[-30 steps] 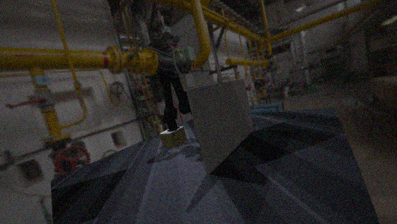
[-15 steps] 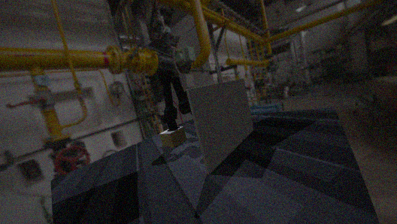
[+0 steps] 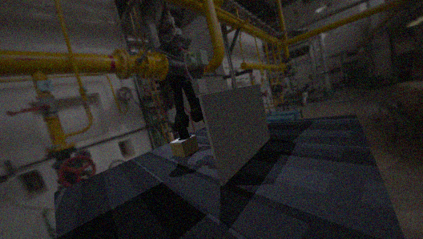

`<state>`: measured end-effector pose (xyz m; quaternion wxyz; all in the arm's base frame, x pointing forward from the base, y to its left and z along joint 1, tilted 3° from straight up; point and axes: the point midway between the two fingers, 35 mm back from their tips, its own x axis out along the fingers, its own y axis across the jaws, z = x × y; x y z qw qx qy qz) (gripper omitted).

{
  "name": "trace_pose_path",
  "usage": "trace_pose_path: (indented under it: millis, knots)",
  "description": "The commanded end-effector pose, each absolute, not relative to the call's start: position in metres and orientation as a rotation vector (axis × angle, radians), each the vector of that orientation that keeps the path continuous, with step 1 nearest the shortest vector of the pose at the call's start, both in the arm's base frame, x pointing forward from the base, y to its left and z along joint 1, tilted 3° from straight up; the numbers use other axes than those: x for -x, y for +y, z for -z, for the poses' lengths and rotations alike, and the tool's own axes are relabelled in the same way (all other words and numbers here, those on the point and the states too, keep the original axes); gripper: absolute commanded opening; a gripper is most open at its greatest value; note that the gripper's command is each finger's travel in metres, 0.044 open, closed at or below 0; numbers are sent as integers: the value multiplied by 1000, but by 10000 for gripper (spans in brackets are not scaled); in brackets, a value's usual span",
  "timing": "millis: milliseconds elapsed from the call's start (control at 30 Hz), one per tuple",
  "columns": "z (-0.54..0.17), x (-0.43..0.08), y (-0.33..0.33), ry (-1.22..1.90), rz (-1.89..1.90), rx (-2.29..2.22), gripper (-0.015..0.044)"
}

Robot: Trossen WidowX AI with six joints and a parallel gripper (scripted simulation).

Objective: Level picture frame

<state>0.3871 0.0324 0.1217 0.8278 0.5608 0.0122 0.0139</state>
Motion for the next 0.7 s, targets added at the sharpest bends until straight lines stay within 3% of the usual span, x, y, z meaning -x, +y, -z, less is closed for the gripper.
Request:
trace_pose_path:
  millis: [0,233,667]
  knots:
    - [-121,-387,33,29,-31,-1195,63]
    - [-121,-387,33,29,-31,-1195,0]
    - [-123,-387,33,29,-31,-1195,0]
